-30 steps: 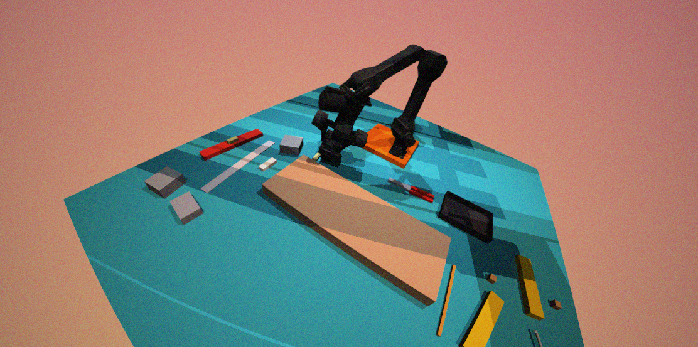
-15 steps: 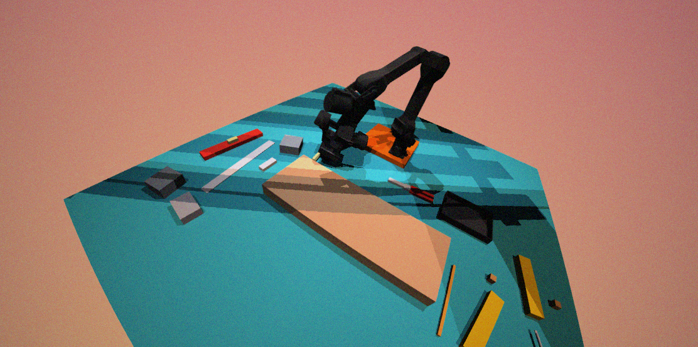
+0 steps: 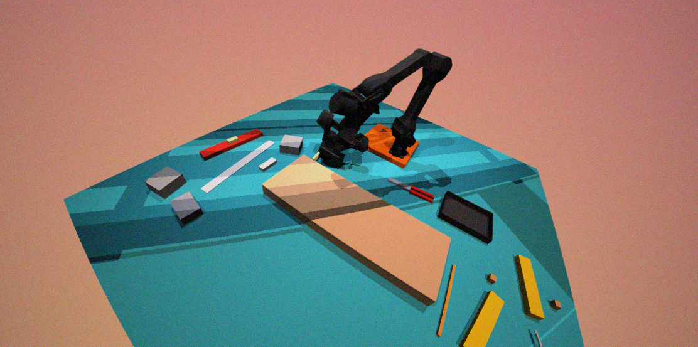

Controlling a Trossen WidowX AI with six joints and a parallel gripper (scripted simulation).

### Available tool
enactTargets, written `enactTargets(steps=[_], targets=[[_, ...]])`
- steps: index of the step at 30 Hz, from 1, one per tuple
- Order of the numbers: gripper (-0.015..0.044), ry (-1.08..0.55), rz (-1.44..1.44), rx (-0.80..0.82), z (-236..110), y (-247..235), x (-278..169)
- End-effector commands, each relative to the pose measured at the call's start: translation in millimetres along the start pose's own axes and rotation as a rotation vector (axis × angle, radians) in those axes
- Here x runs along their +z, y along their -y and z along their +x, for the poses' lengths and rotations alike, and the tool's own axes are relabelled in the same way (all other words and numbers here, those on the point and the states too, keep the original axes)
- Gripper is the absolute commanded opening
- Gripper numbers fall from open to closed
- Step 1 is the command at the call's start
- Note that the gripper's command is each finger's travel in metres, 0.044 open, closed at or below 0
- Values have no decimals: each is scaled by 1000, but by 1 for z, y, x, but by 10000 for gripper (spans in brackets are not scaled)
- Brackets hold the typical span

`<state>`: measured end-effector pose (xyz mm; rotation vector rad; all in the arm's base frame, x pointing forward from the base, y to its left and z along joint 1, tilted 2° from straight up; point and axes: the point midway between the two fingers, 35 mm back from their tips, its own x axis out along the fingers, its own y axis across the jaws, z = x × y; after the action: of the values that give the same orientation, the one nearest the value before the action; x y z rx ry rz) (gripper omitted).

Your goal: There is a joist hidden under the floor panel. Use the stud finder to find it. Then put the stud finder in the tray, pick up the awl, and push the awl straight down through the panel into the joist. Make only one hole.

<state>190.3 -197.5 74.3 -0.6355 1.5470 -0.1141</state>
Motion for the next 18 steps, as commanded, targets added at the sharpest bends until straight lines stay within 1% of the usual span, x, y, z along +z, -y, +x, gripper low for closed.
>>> enactTargets(steps=[1, 18], targets=[[0, 5, 13, -42, -3, 3, 0], [0, 8, 23, -123, -3, 1, 0]])
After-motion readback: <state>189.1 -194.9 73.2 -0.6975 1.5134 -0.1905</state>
